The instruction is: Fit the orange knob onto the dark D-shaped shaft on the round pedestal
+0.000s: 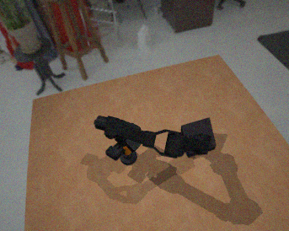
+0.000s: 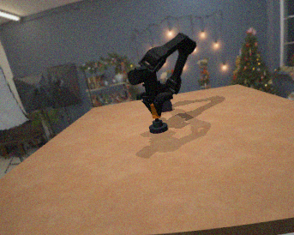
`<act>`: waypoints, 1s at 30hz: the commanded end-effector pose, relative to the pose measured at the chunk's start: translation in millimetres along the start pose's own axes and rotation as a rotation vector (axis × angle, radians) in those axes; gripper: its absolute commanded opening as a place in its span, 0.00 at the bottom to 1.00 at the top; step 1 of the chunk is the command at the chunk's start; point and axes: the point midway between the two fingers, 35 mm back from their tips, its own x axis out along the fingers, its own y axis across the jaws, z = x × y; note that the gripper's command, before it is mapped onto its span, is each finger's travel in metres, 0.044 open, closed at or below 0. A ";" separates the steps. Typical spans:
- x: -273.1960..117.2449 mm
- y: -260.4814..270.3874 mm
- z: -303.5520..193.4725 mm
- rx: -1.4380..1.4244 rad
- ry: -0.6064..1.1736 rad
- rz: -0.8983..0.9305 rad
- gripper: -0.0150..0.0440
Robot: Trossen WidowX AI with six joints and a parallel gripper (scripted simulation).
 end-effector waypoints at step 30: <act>0.3 1.8 -1.1 1.914 0.004 -0.007 0.25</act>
